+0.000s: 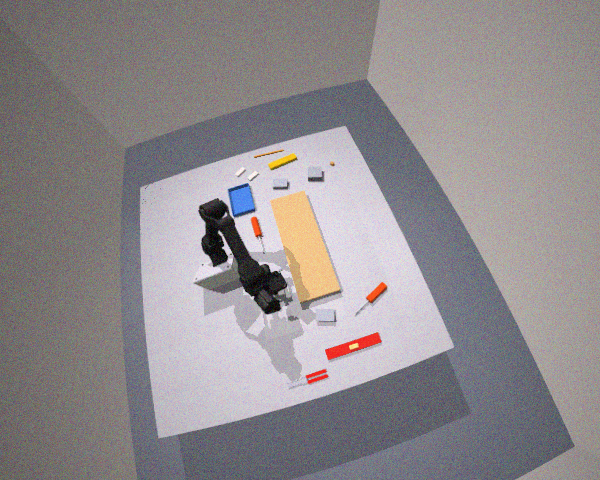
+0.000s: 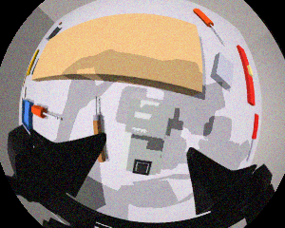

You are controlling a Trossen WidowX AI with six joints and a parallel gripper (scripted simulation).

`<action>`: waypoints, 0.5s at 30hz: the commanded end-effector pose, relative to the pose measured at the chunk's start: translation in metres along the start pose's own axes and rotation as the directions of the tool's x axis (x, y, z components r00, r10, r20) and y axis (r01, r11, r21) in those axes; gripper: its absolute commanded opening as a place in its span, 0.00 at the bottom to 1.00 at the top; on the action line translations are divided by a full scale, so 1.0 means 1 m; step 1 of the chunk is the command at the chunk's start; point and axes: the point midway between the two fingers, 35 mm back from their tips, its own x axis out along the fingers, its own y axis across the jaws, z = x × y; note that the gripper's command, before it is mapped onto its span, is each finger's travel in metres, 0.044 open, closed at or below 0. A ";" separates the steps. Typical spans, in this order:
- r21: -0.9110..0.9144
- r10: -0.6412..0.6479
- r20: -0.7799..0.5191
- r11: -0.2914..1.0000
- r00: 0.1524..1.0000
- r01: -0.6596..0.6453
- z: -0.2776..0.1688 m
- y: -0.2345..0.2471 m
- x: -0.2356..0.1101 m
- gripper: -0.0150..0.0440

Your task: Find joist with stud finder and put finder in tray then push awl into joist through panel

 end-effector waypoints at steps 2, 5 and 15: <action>0.007 0.008 0.000 1.000 1.000 -0.008 0.000 0.000 0.004 1.00; 0.007 0.008 0.000 1.000 1.000 -0.008 -0.001 0.000 0.009 1.00; 0.007 0.008 0.001 1.000 1.000 -0.008 -0.005 0.000 0.025 1.00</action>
